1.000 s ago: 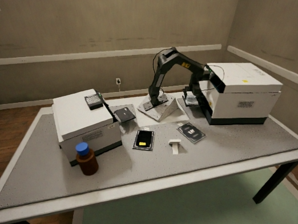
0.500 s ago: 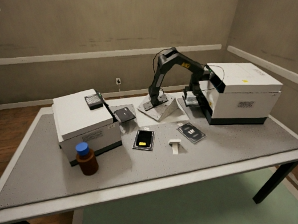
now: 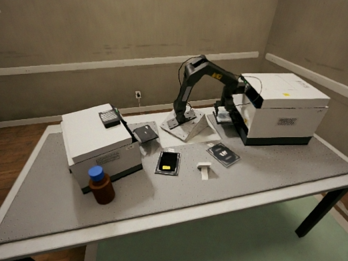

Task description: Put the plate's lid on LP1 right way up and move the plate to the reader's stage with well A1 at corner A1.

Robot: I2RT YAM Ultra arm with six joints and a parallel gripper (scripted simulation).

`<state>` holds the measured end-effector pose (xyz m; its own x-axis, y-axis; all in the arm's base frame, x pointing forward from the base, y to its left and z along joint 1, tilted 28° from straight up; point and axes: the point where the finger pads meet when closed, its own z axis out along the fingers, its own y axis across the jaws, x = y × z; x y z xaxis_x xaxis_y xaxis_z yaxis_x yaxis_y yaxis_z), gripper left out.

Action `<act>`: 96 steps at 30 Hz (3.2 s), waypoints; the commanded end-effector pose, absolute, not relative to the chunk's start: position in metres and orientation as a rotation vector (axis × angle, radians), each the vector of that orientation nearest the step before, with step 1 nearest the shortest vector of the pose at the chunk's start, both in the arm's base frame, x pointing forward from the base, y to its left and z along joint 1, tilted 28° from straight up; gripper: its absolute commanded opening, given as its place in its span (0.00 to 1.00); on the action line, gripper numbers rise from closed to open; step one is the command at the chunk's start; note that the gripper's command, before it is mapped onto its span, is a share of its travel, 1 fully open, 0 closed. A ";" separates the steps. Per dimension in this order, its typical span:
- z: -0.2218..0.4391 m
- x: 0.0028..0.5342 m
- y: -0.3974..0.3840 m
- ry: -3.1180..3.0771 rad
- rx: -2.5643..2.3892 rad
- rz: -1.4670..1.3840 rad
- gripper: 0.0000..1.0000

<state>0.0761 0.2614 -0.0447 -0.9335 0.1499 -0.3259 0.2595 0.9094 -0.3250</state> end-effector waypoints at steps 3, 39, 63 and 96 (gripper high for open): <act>-0.041 0.079 0.258 2.767 0.286 -0.511 0.86; -0.025 0.074 0.273 2.768 0.293 -0.478 1.00; 0.001 0.064 0.283 2.780 0.297 -0.481 1.00; 0.036 0.054 0.297 2.781 0.297 -0.482 1.00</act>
